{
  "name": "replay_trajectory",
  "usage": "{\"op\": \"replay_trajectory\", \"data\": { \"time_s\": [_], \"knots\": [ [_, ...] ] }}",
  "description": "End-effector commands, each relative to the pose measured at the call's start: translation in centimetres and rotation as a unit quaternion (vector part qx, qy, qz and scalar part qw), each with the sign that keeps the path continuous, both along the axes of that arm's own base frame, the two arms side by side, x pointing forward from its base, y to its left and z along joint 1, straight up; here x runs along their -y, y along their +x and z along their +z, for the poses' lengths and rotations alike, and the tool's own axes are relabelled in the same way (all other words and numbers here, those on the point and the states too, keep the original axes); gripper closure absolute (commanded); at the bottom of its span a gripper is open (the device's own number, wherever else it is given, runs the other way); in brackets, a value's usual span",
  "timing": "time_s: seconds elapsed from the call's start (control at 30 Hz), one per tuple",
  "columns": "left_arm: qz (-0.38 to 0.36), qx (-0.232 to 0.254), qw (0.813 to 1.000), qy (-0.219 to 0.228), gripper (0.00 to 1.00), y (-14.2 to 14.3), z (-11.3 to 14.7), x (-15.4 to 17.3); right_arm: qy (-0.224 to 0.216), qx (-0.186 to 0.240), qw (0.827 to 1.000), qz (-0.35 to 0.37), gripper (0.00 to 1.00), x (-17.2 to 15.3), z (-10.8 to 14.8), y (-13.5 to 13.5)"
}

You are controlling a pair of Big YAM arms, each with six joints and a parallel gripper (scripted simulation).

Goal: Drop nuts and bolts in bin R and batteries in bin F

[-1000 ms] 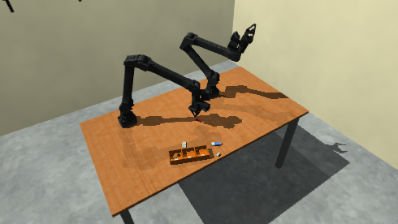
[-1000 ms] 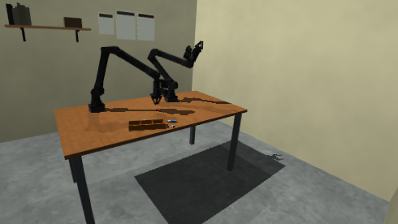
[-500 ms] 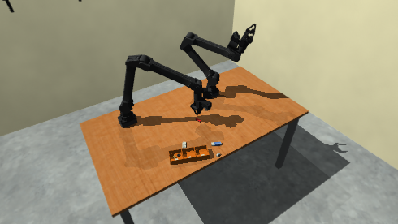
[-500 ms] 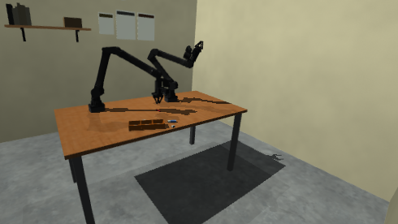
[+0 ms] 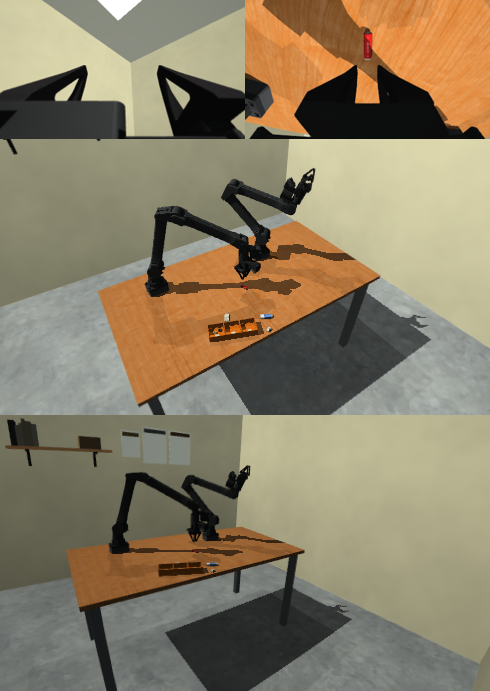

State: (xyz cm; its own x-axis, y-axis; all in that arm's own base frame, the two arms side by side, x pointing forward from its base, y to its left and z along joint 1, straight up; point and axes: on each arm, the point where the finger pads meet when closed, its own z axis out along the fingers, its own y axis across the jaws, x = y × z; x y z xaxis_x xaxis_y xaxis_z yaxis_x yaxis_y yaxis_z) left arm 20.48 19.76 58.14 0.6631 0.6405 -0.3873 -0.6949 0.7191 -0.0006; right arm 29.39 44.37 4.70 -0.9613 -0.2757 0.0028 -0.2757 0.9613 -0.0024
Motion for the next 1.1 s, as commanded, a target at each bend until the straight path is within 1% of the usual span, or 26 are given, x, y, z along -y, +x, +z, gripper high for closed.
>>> {"op": "replay_trajectory", "data": {
  "time_s": [0.0, 0.07, 0.2, 0.27, 0.33, 0.63, 0.67, 0.7, 0.73, 0.77, 0.83, 1.07],
  "knots": [
    [0.009, 0.011, 1.000, 0.012, 0.00, -1.0, 0.5, 0.4, 0.032, 0.021, 0.999, -0.001, 0.72, -1.7, 3.8, 1.7],
    [0.009, 0.011, 1.000, 0.012, 0.00, -1.0, 0.5, 0.4, 0.032, 0.021, 0.999, 0.003, 0.72, -1.9, 3.7, 1.2],
    [0.009, 0.011, 1.000, 0.012, 0.00, -1.0, 0.5, 0.4, 0.017, 0.011, 1.000, 0.003, 0.72, -0.7, 2.3, 0.1],
    [0.009, 0.011, 1.000, 0.012, 0.00, -1.0, 0.5, 0.4, 0.017, 0.011, 1.000, 0.003, 0.72, -0.7, 2.3, 0.1],
    [0.009, 0.011, 1.000, 0.012, 0.00, -1.0, 0.5, 0.4, 0.012, 0.008, 1.000, 0.003, 0.72, -0.3, 1.7, -0.4],
    [0.009, 0.011, 1.000, 0.012, 0.00, -1.0, 0.5, 0.4, 0.019, 0.012, 1.000, 0.000, 0.72, -0.4, 1.7, -0.3],
    [0.009, 0.011, 1.000, 0.012, 0.00, -1.0, 0.5, 0.4, 0.016, 0.011, 1.000, 0.000, 0.72, -0.8, 1.5, 0.4],
    [0.009, 0.011, 1.000, 0.012, 0.00, -1.0, 0.5, 0.4, 0.016, 0.011, 1.000, 0.000, 0.72, -0.8, 1.5, 0.4],
    [0.009, 0.011, 1.000, 0.012, 0.00, -1.0, 0.5, 0.4, 0.011, 0.007, 1.000, 0.000, 0.72, -0.3, 0.3, -0.3],
    [0.009, 0.011, 1.000, 0.012, 0.00, -1.0, 0.5, 0.4, 0.001, 0.001, 1.000, 0.000, 0.72, -0.1, -1.3, -0.4],
    [0.009, 0.011, 1.000, 0.012, 0.00, -1.0, 0.5, 0.4, 0.001, 0.001, 1.000, 0.000, 0.72, -0.1, -1.3, -0.4],
    [0.009, 0.011, 1.000, 0.012, 0.00, -1.0, 0.5, 0.4, 0.001, 0.000, 1.000, 0.000, 0.72, -0.1, -4.1, -0.3]
  ]
}}
